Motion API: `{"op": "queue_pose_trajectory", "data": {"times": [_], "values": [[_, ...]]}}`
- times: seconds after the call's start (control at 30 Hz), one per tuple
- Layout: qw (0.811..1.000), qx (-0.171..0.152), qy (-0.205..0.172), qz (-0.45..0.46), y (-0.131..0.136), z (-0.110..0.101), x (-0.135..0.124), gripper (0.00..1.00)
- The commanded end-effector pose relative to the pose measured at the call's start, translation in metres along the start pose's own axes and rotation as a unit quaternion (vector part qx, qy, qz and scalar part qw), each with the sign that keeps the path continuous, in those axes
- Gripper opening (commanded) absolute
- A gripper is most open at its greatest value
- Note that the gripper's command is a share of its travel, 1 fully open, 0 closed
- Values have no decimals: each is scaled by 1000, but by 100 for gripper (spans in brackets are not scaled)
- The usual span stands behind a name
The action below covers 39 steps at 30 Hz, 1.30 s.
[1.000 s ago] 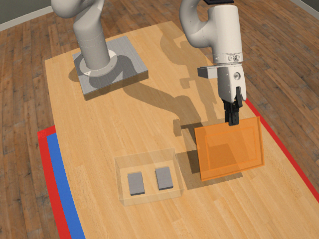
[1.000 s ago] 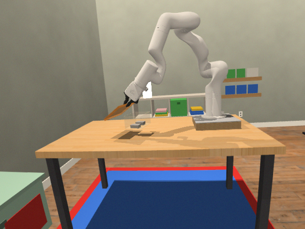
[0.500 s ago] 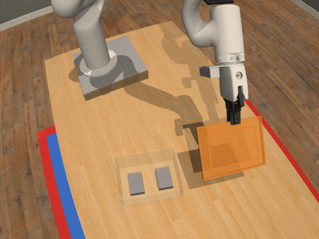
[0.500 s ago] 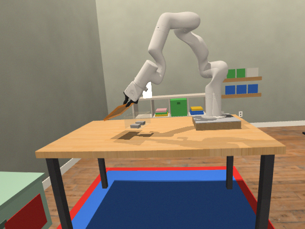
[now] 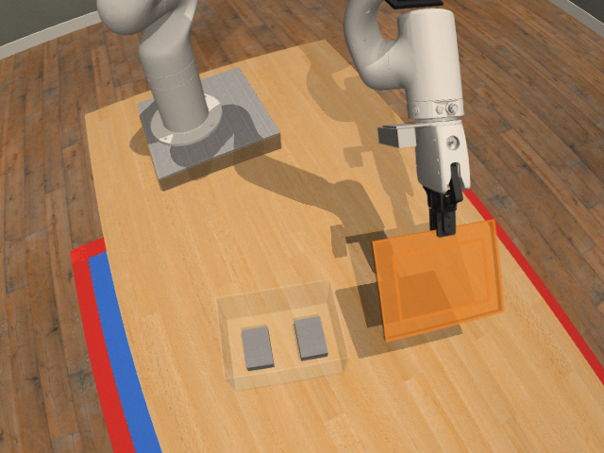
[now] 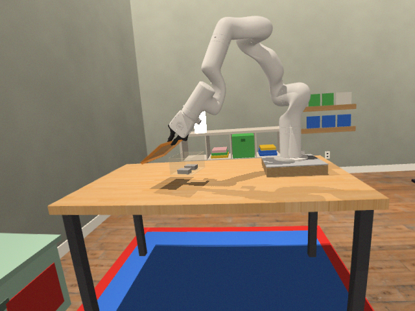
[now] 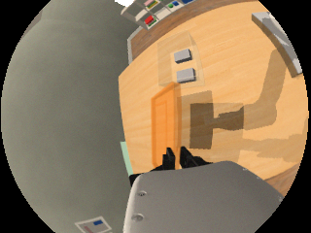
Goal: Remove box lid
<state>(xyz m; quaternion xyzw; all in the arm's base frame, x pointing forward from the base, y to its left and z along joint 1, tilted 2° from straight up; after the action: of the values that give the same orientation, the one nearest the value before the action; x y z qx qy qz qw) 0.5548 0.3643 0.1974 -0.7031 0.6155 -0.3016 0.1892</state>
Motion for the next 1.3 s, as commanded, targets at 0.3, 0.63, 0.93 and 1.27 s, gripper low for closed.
{"op": "queue_pose_trajectory", "data": {"times": [0.3,0.63,0.93,1.27], "values": [[1000,1,0,1,3,5,-1,0],[1000,1,0,1,11,14,-3,0],[1000,1,0,1,12,15,-3,0],[1000,1,0,1,19,23,-5,0]]}}
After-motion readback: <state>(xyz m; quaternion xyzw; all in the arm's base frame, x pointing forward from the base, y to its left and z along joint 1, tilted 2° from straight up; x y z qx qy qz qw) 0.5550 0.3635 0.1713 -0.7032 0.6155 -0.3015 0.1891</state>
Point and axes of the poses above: the point where the finger pads meet when closed, its own z axis out along the fingers, its own y axis across the jaws, x = y × z, the point moved 3 cm from there along -z, back along the fingers, and after that the axes turned 14 degrees about -z, right-handed, at the moved point
